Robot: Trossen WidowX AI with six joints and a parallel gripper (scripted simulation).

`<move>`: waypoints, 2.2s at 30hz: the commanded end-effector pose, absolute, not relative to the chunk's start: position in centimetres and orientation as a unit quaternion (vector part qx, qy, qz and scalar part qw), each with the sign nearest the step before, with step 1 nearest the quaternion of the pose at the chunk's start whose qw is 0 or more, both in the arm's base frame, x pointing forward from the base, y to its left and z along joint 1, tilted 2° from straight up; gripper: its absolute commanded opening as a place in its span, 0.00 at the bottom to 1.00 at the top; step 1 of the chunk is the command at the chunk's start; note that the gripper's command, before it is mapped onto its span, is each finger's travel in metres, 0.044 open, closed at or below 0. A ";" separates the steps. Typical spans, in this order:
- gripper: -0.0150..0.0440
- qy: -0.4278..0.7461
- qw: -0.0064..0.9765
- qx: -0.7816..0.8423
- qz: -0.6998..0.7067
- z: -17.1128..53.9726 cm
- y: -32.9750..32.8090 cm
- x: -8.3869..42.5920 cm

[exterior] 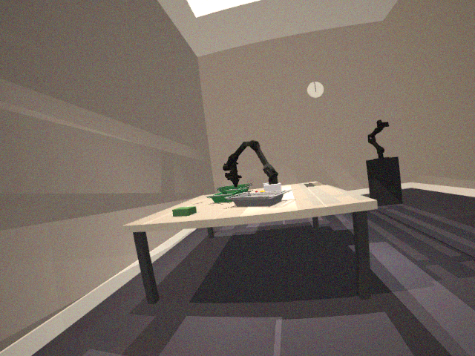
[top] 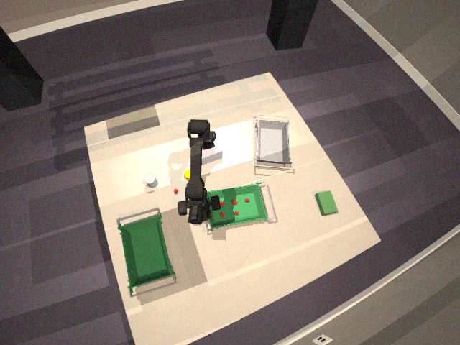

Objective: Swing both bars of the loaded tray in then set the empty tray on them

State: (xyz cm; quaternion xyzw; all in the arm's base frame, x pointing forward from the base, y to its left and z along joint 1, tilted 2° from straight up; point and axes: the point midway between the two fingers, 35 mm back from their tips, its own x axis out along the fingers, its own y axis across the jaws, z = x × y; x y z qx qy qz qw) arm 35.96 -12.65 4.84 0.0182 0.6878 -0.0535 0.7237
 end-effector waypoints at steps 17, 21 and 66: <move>0.39 0.695 0.717 0.017 -0.052 3.2 -10.9 35.7; 0.39 0.695 0.717 0.017 -0.052 3.6 -9.8 35.8; 0.39 0.695 0.717 0.021 -0.048 5.3 -5.3 36.4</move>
